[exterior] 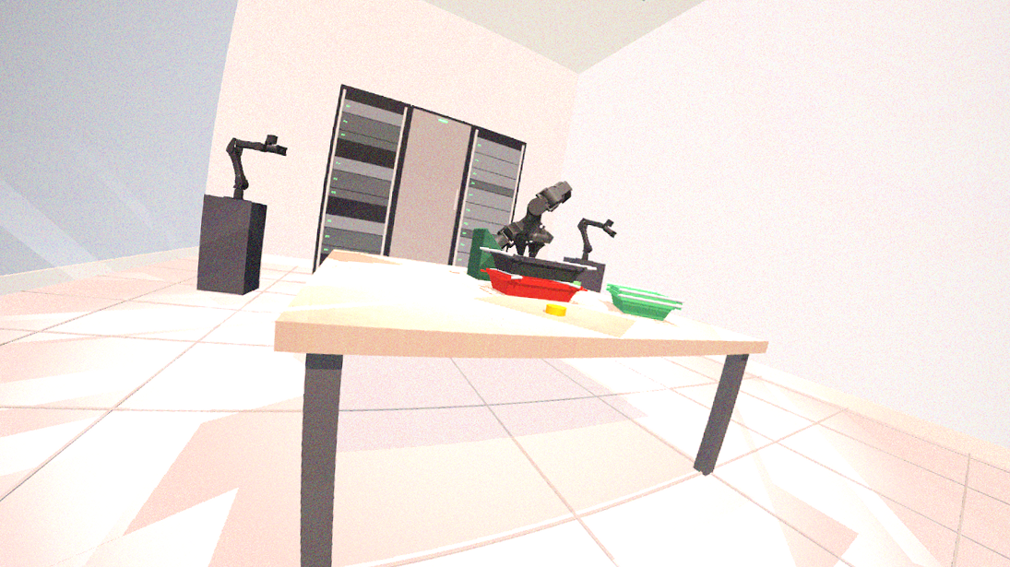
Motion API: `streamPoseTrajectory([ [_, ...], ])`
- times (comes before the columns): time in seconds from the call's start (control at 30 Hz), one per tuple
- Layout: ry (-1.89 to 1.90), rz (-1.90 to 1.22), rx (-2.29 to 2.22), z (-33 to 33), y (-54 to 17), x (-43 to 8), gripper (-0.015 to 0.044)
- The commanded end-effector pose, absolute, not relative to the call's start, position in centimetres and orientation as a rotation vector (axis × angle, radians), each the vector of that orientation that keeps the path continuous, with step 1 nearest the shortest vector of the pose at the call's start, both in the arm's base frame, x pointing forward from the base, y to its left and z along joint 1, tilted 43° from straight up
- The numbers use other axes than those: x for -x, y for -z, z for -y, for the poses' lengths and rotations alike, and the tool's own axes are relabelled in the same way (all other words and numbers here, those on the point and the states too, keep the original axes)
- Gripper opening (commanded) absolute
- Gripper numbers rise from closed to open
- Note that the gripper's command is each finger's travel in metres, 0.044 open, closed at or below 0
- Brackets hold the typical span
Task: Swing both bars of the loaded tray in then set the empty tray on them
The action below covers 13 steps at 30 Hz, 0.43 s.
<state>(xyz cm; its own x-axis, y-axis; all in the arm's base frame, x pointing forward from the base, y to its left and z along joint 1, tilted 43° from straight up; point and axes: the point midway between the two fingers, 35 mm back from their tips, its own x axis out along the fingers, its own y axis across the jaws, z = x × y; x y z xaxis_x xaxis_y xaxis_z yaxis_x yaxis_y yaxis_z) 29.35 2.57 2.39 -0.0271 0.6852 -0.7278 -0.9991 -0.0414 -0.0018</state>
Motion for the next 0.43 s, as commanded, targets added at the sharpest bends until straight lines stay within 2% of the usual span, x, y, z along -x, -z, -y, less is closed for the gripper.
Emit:
streamPoseTrajectory([
  [0.0,-1.505,-0.623,0.671,-0.8,-4.1,-29.8,0.0440],
  [0.27,-1.509,-0.624,0.667,2.6,-8.1,-29.5,0.0440],
  [0.4,-1.506,-0.626,0.658,2.6,-7.9,-29.2,0.0440],
])
